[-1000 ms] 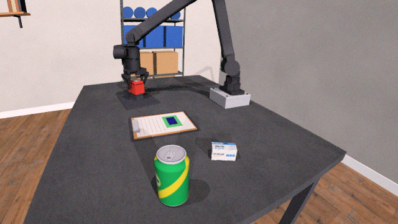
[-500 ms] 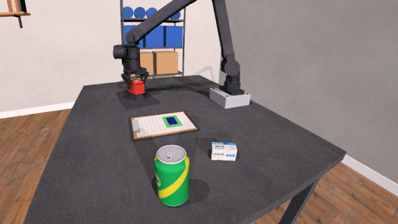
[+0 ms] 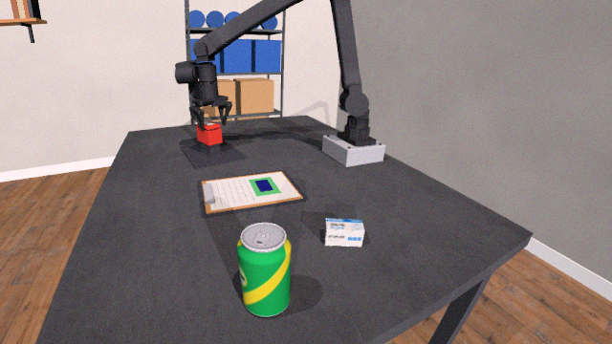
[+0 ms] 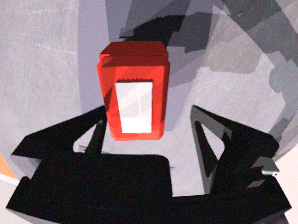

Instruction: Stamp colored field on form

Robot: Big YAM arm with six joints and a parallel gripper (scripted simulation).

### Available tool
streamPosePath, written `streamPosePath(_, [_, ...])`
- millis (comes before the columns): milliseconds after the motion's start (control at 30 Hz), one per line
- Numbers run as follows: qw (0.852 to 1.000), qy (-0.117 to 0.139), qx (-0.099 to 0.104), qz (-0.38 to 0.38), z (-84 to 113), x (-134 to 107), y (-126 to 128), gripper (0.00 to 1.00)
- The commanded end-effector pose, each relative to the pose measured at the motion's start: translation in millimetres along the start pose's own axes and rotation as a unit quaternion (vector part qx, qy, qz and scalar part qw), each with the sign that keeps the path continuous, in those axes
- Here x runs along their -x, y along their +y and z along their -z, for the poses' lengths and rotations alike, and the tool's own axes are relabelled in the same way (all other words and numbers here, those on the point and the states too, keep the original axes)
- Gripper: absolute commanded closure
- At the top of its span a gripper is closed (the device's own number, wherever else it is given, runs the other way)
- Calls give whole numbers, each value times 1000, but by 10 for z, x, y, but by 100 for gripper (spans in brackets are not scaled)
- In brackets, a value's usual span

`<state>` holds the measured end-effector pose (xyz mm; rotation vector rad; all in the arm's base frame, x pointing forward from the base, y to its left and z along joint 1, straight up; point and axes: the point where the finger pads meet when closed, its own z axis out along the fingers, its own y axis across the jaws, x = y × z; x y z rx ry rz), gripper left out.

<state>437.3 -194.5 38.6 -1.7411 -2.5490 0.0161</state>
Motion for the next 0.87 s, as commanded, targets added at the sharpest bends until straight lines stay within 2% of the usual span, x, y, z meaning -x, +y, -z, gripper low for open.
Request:
streamPosePath(0, [998,-45,45,4,954,211,212,14])
streamPosePath(100, [998,-45,45,4,995,208,208,14])
streamPosePath(167, [999,-31,31,4,796,214,215,14])
streamPosePath(200, [999,-31,31,4,796,214,215,14])
streamPosePath(233, [1000,-10,11,4,580,64,66,14])
streamPosePath(367, [1000,-10,11,4,580,64,66,14])
streamPosePath(467, [998,-40,40,4,903,166,166,14])
streamPosePath(833, [998,-39,39,4,887,166,167,14])
